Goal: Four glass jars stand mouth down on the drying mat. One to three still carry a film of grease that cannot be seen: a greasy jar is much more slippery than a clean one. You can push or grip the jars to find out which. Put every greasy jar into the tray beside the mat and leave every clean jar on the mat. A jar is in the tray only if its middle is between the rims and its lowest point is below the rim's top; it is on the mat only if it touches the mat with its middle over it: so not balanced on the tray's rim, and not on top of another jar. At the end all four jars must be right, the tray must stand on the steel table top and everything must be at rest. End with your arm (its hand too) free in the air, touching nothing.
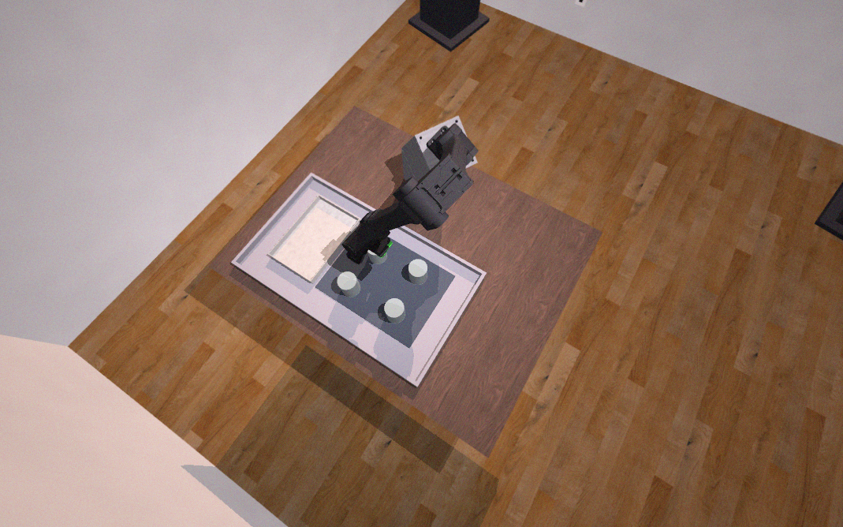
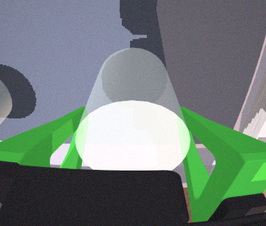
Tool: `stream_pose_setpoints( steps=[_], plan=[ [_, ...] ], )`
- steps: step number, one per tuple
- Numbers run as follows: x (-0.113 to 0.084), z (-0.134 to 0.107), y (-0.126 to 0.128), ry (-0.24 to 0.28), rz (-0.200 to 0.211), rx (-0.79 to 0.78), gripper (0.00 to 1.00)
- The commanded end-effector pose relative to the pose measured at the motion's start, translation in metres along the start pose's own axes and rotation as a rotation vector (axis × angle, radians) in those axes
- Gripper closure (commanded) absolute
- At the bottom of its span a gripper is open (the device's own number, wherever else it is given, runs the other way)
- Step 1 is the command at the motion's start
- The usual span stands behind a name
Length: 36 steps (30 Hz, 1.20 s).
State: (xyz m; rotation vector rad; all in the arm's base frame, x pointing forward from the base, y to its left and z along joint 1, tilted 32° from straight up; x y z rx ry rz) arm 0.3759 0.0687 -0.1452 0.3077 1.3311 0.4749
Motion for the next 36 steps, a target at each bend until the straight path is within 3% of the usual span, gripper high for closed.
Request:
stream_pose_setpoints(
  steps=[1,10,36],
  plan=[
    [0.002,0.006,0.001,-0.013,-0.002,-0.006,1.00],
    [-0.003,0.006,0.001,-0.013,-0.002,-0.006,1.00],
    [-0.067,0.005,0.001,-0.013,-0.002,-0.006,1.00]
  ],
)
Point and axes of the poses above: the point where the finger pads meet when closed, its own x axis out along the fingers, its own y axis across the jaws, z = x × y, the point moved 3 cm from there along -x, back along the fingers, and after that the axes turned 2 degrees about x, right-handed, at the moved point
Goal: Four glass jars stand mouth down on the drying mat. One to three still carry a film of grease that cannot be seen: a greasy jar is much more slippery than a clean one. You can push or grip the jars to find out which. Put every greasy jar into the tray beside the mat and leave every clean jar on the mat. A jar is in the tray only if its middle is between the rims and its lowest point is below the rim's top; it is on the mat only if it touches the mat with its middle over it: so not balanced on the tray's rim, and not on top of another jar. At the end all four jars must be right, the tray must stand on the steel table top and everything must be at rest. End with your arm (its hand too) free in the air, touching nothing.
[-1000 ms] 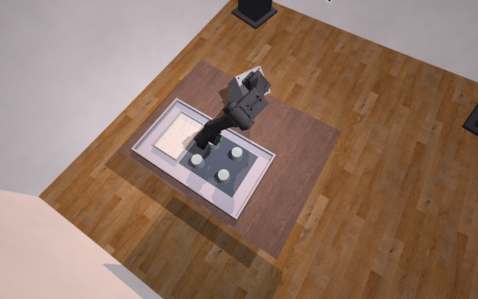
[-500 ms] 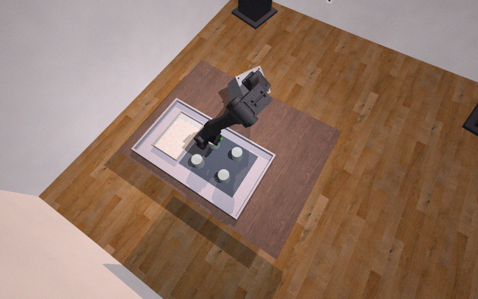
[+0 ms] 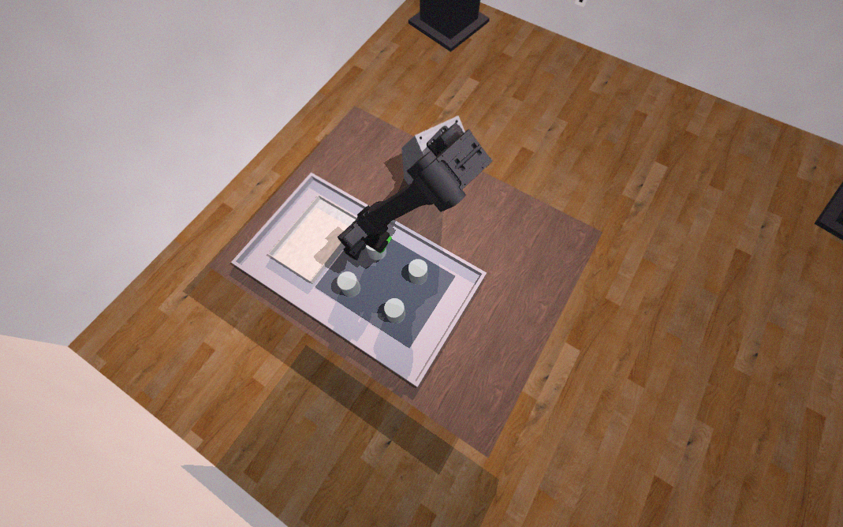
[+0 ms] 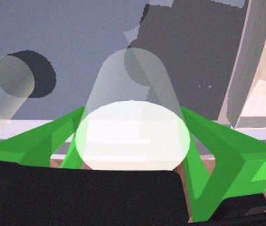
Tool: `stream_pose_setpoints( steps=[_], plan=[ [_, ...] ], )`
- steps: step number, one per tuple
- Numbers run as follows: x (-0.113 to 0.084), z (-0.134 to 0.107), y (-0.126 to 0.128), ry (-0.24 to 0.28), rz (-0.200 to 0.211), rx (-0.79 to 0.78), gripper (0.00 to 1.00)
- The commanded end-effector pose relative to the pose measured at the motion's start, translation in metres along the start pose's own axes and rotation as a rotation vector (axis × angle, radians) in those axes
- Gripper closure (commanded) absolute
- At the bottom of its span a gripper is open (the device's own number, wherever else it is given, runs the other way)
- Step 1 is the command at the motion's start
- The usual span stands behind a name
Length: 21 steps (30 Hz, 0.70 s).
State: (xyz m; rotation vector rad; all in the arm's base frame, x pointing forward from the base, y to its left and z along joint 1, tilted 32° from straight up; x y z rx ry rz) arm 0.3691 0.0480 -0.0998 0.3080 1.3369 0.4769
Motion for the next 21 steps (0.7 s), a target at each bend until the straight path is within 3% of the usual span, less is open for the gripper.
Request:
stream_pose_setpoints(
  steps=[1,21],
  plan=[
    [-0.019,0.003,-0.003,-0.019,-0.003,-0.006,1.00],
    [-0.067,0.002,-0.003,-0.019,-0.003,-0.006,1.00]
  ],
)
Point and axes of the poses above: the point where the finger pads meet when closed, its own x axis out along the fingers, its own y axis across the jaws, z = x × y, the point moved 3 cm from there along -x, back along the fingers, and after that the axes turned 2 degrees about x, right-handed, at the moved point
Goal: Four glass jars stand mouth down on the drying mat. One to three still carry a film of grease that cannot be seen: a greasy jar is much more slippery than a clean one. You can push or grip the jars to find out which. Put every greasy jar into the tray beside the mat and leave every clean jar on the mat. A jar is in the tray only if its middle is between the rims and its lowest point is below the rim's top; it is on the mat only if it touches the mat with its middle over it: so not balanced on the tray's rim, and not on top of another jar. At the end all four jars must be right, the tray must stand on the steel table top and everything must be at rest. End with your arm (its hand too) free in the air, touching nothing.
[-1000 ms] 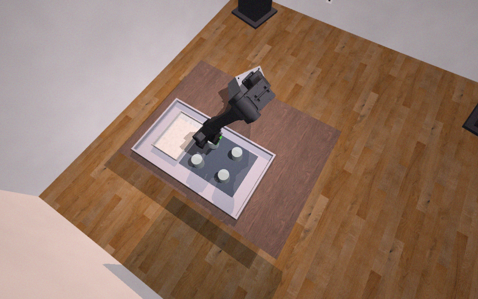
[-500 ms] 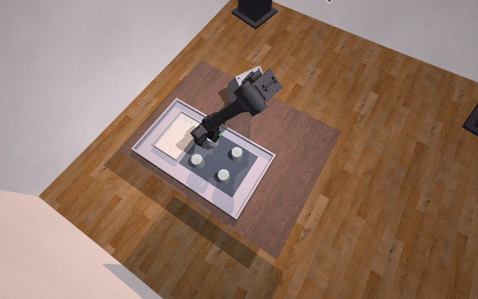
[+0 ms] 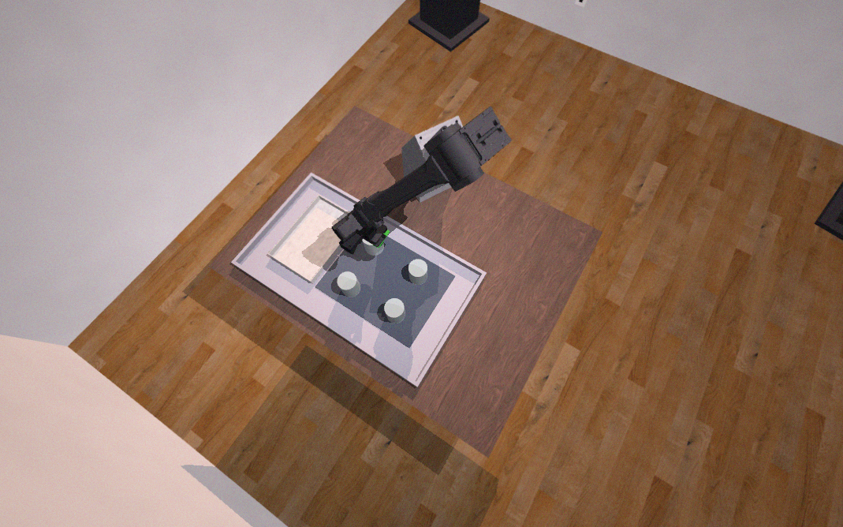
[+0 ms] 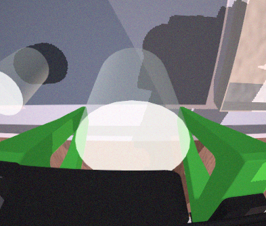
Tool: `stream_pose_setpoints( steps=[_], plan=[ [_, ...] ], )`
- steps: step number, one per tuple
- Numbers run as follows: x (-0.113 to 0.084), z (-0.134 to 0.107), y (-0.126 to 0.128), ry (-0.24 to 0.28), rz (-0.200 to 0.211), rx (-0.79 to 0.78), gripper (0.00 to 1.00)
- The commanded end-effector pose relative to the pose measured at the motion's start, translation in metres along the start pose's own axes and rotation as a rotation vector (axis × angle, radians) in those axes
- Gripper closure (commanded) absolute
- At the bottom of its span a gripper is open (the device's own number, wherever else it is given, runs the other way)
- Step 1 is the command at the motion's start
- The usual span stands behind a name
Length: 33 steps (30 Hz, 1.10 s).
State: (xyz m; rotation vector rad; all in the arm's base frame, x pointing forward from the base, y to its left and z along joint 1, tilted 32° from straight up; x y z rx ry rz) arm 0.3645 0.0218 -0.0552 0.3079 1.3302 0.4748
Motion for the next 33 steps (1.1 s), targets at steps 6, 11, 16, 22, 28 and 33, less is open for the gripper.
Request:
stream_pose_setpoints(
  steps=[6,11,16,22,28,33],
  plan=[
    [-0.025,-0.002,-0.002,-0.012,-0.002,-0.006,1.00],
    [-0.039,-0.002,-0.002,-0.012,-0.002,-0.006,1.00],
    [-0.044,-0.001,-0.006,-0.012,-0.002,-0.006,1.00],
    [-0.044,0.003,-0.018,-0.012,-0.002,-0.006,1.00],
    [-0.044,0.010,-0.037,-0.012,-0.002,-0.006,1.00],
    [-0.044,0.015,-0.053,-0.012,-0.002,-0.006,1.00]
  ],
)
Point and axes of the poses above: the point where the finger pads meet when closed, its own x axis out along the fingers, its own y axis across the jaws, z = x × y, the point moved 3 cm from there along -x, back along the fingers, and after that the axes turned 2 degrees about x, right-handed, at the moved point
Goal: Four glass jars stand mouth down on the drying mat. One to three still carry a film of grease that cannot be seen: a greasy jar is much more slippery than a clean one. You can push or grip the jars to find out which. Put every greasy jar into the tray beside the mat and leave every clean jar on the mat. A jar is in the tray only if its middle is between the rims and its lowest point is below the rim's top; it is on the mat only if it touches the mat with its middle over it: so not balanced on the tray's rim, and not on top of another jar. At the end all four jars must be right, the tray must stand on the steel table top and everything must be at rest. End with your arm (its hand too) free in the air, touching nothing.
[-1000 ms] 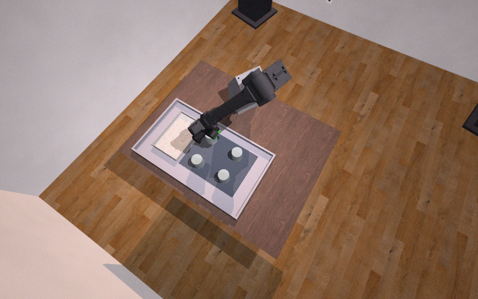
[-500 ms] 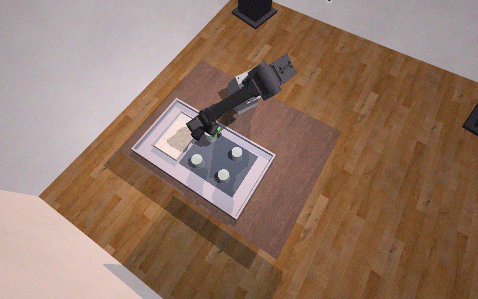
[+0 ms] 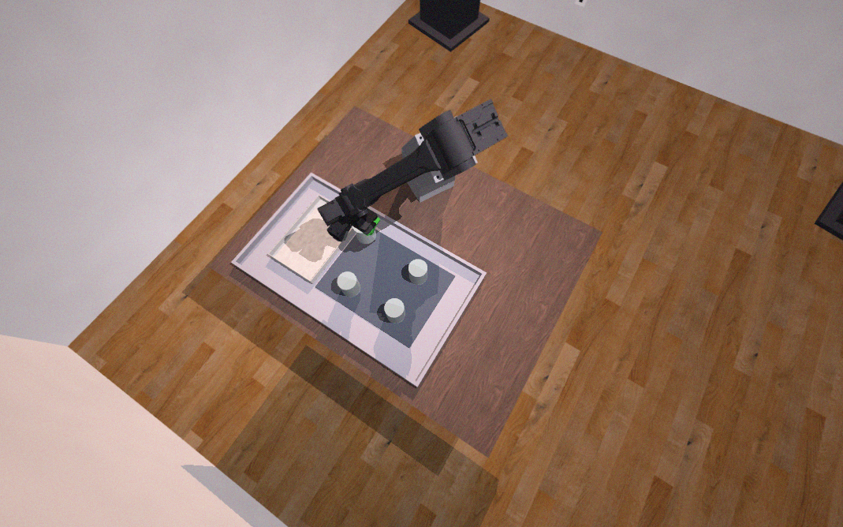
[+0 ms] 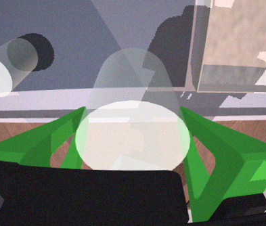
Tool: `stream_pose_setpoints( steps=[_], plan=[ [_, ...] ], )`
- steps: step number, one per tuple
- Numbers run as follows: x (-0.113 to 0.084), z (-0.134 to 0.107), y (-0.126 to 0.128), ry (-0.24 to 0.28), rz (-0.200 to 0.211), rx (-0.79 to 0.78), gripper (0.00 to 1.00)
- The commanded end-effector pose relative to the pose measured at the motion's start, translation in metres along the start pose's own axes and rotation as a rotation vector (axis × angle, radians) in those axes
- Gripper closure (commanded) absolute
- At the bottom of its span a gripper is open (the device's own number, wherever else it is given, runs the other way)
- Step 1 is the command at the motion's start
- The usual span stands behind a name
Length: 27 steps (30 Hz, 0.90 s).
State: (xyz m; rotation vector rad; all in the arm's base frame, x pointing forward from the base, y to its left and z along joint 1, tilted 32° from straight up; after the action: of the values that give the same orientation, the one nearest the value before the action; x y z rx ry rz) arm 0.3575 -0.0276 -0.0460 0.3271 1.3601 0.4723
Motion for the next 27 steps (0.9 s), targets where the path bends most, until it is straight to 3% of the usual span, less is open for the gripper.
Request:
stream_pose_setpoints(
  steps=[1,27],
  plan=[
    [-0.011,0.023,-0.018,-0.038,-0.010,-0.028,1.00],
    [-0.013,0.048,-0.087,-0.038,-0.010,-0.028,1.00]
  ],
)
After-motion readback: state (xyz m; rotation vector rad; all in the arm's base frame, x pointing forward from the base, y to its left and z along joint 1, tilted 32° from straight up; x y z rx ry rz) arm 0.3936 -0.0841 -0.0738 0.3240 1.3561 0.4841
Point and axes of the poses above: the point where the finger pads meet when closed, its own x axis out along the fingers, its own y axis across the jaws, z = x × y, the point moved 3 cm from there along -x, back along the fingers, and after that the axes turned 2 degrees about x, right-handed, at the moved point
